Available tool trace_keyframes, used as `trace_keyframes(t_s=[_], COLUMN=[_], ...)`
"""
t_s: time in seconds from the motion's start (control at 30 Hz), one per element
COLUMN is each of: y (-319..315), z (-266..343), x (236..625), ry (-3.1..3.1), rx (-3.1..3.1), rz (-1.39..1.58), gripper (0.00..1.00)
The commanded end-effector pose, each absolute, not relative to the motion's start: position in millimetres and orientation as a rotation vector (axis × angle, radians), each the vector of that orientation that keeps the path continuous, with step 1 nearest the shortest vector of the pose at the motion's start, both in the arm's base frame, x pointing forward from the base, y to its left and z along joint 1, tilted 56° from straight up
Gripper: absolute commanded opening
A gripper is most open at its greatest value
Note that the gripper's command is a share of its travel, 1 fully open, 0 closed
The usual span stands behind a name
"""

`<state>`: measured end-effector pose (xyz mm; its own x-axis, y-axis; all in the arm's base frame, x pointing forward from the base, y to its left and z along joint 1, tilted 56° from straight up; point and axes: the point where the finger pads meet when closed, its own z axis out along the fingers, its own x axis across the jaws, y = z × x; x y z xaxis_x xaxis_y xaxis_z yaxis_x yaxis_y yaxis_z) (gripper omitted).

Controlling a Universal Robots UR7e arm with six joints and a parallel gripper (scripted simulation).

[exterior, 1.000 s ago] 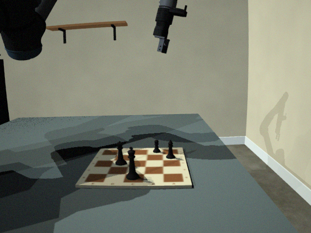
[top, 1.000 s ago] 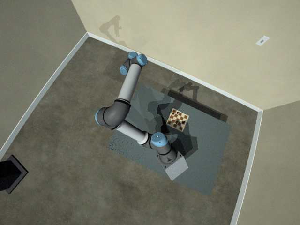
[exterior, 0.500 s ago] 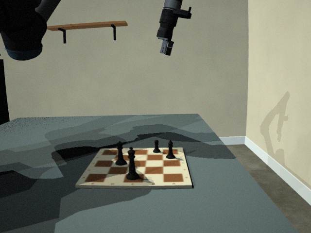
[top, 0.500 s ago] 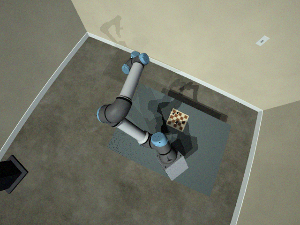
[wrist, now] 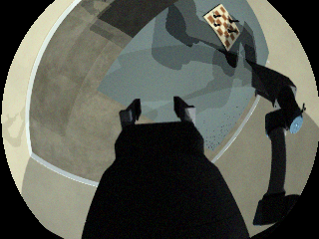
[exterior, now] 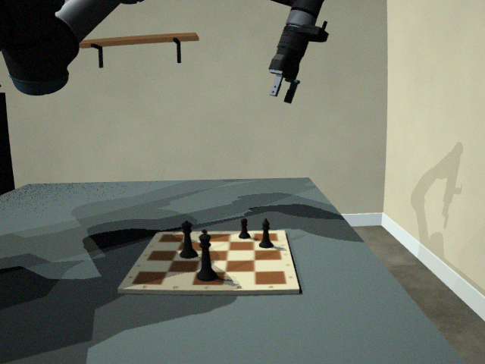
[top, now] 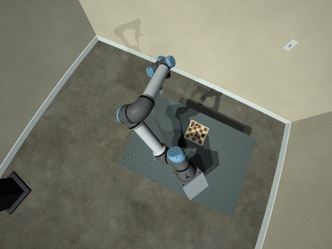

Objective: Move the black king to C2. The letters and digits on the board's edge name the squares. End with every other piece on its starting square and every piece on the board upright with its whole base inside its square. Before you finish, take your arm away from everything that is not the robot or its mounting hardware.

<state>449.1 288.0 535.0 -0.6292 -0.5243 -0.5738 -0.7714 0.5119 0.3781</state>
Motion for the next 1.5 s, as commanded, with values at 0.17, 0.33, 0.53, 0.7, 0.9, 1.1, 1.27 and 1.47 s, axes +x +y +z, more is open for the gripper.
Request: trace_keyframes(t_s=[0.17, 0.33, 0.53, 0.7, 0.9, 1.1, 1.27, 1.47], y=[253, 225, 201, 171, 137, 117, 96, 77], z=[477, 428, 384, 327, 258, 216, 169, 124], x=[513, 553, 582, 610, 634, 644, 651, 653], ry=[2.705, 2.931, 3.098, 3.274, 3.42, 3.474, 3.499, 3.487], rx=[-0.717, -0.41, -0.127, 0.259, 0.738, 1.042, 1.378, 1.69], rz=[0.97, 1.008, 1.014, 0.983, 0.886, 0.791, 0.656, 0.498], gripper=[1.0, 1.0, 1.0, 1.0, 1.0, 1.0, 1.0, 1.0])
